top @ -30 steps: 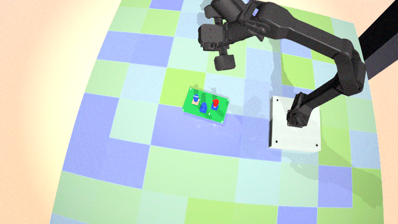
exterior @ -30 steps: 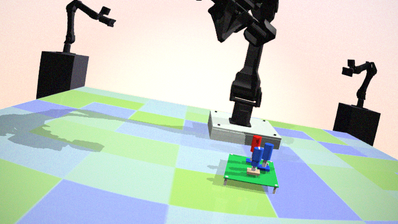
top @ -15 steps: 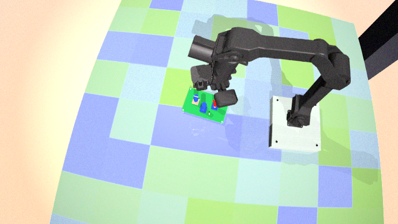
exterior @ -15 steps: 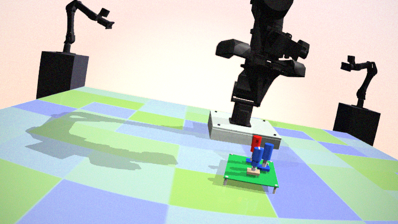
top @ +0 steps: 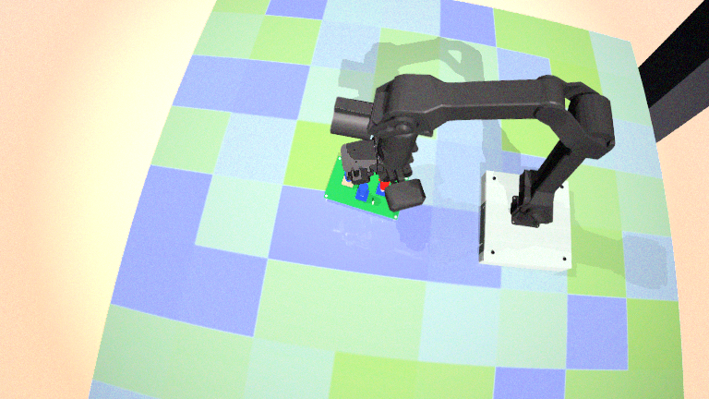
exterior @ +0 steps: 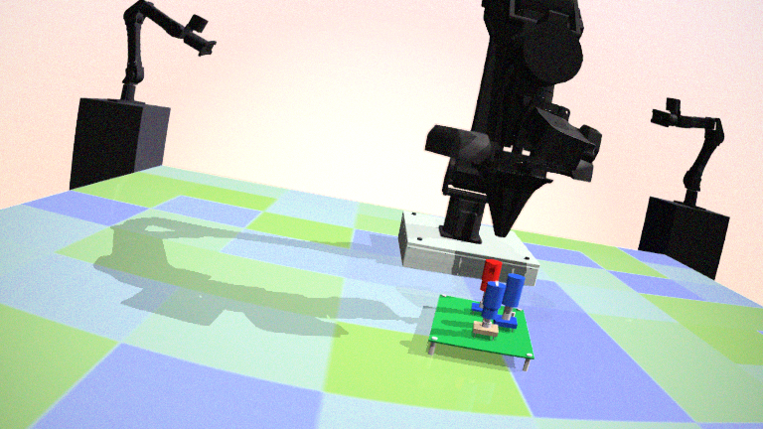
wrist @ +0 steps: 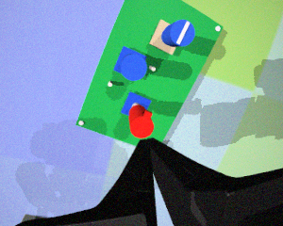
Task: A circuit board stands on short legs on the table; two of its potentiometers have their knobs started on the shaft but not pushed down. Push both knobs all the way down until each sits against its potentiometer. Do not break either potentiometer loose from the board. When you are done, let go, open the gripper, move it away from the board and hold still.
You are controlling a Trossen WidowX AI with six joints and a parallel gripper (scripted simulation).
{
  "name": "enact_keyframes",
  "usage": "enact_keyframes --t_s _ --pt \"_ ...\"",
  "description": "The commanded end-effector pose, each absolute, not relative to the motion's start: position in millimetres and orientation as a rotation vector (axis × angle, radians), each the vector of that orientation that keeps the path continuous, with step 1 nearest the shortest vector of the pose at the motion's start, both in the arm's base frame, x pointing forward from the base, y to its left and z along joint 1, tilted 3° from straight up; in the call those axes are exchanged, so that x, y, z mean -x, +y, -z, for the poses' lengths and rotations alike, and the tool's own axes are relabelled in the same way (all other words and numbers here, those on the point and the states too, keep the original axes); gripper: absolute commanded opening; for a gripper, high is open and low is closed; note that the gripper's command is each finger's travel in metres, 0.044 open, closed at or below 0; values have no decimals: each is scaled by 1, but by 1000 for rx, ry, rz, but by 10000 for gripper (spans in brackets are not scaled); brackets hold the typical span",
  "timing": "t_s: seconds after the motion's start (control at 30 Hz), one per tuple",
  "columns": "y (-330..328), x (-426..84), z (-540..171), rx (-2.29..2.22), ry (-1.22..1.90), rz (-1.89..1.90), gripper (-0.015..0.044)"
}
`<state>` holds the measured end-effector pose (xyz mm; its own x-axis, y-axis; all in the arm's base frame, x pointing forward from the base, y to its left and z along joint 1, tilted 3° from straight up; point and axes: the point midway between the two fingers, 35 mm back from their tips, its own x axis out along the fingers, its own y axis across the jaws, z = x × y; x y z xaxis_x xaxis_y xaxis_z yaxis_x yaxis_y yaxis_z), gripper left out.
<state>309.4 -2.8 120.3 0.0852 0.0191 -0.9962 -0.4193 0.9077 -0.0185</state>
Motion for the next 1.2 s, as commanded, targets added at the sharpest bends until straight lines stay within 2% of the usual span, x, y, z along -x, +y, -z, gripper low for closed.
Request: enact_keyframes --t_s 0.0,1.17 --pt "-3 -309 -117 333 1460 -329 0" --pt "-3 -310 -95 333 1460 -329 0"
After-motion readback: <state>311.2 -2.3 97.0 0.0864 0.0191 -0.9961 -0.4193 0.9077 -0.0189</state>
